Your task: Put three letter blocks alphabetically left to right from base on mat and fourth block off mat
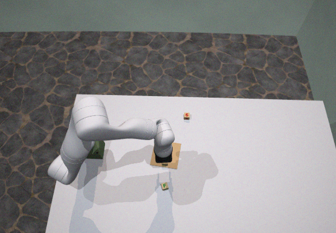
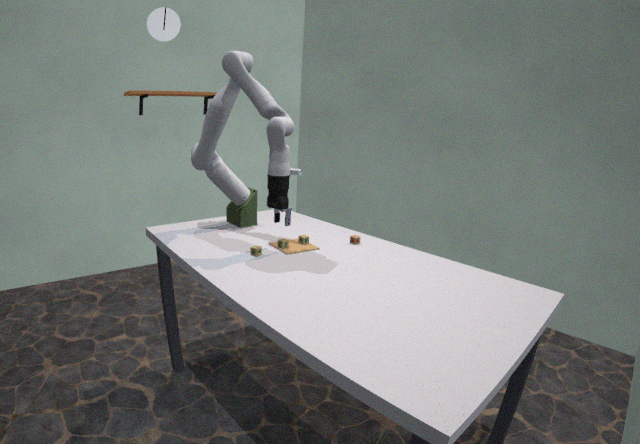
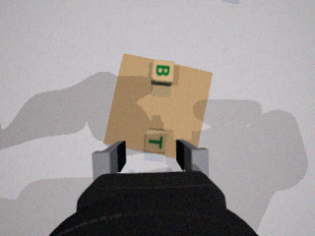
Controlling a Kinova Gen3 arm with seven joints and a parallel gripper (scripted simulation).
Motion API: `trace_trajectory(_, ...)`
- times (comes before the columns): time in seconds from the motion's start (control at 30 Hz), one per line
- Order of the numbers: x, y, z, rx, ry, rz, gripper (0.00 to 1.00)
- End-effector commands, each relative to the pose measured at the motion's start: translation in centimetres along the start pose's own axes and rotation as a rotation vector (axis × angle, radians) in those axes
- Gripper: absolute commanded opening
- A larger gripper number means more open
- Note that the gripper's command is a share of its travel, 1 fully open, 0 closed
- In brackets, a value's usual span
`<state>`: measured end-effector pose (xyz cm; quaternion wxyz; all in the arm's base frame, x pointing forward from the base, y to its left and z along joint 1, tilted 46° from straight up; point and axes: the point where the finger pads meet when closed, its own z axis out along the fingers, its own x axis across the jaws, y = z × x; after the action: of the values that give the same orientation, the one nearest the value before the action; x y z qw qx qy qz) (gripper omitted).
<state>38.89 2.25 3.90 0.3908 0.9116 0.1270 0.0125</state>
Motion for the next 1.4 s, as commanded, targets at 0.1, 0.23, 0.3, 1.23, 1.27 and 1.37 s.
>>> trace_trajectory(0.1, -0.5, 0.4, 0.1, 0.009, -0.013, -0.114, 1.0)
trace_trajectory(0.23, -0.9, 0.9, 0.3, 0.014, -0.022, -0.242, 1.0)
trace_trajectory(0.3, -1.2, 1.2, 0.3, 0.017, -0.027, -0.314, 1.0)
trace_trajectory(1.23, -1.8, 7.9, 0.6, 0.032, -0.015, -1.339, 1.0)
trace_trajectory(1.27, -1.8, 8.2, 0.6, 0.03, -0.012, -1.375, 1.0)
trace_trajectory(1.37, -1.5, 9.1, 0.6, 0.023, -0.006, -1.475, 1.0)
